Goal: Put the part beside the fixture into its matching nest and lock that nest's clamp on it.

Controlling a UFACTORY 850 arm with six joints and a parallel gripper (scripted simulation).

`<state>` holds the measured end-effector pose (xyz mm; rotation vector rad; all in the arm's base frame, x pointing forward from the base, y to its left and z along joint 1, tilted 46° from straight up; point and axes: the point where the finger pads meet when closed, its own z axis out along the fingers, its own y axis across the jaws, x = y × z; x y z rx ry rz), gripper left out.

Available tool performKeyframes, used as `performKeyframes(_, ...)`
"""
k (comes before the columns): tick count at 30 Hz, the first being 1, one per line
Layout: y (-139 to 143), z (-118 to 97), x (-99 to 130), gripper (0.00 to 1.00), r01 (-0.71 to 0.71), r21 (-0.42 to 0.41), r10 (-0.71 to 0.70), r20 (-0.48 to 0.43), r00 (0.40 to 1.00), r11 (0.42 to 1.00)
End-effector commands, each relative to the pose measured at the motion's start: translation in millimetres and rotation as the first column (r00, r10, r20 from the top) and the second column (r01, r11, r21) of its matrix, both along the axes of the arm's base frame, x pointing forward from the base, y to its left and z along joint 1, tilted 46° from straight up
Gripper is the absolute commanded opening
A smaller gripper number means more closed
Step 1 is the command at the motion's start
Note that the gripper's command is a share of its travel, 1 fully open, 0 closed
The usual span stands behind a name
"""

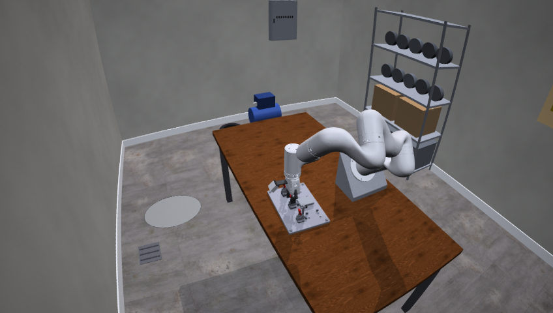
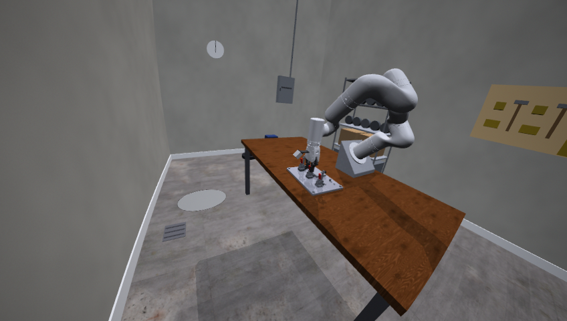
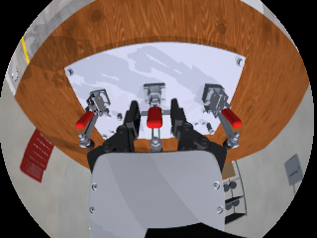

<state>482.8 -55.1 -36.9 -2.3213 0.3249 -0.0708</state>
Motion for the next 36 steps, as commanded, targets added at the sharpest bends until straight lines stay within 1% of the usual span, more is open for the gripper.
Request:
performKeyframes(1, -0.2, -0.1, 0.7, 0.47, 0.001, -0.001, -0.001, 0.001, 1.0, 1.0)
performKeyframes(10, -0.2, -0.1, 0.7, 0.47, 0.001, -0.001, -0.001, 0.001, 1.0, 1.0)
performKeyframes(11, -0.2, -0.1, 0.7, 0.0, 0.001, -0.001, -0.001, 0.001, 1.0, 1.0)
performKeyframes(36, -0.2, -0.1, 0.7, 0.0, 0.001, -0.001, -0.001, 0.001, 1.0, 1.0)
